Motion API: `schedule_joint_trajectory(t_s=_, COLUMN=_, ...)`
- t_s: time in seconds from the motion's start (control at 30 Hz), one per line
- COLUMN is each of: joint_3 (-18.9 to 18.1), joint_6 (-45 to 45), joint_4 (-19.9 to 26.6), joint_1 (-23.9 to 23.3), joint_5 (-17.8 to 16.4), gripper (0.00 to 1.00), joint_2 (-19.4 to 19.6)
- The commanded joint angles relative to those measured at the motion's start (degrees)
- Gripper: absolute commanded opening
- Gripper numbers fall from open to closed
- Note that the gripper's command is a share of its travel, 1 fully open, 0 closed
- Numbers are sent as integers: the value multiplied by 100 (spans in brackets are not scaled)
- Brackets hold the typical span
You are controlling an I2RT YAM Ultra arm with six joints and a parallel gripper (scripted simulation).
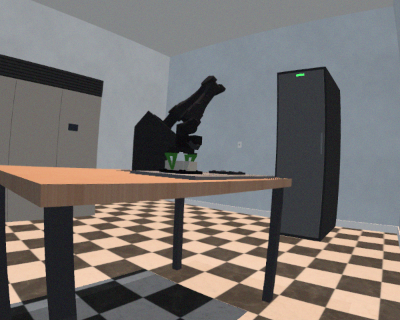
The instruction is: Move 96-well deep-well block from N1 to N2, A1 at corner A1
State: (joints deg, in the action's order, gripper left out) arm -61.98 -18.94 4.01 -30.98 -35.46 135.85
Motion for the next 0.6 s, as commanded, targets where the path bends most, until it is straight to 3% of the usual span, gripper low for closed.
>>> schedule_joint_trajectory(t_s=0.0, joint_3=-19, joint_6=4, joint_4=-3, joint_1=-31, joint_5=-1, gripper=100, joint_2=-32)
schedule_joint_trajectory(t_s=0.2, joint_3=-19, joint_6=4, joint_4=-3, joint_1=-31, joint_5=-1, gripper=100, joint_2=-32)
schedule_joint_trajectory(t_s=0.57, joint_3=77, joint_6=-273, joint_4=457, joint_1=-260, joint_5=-47, gripper=100, joint_2=-426)
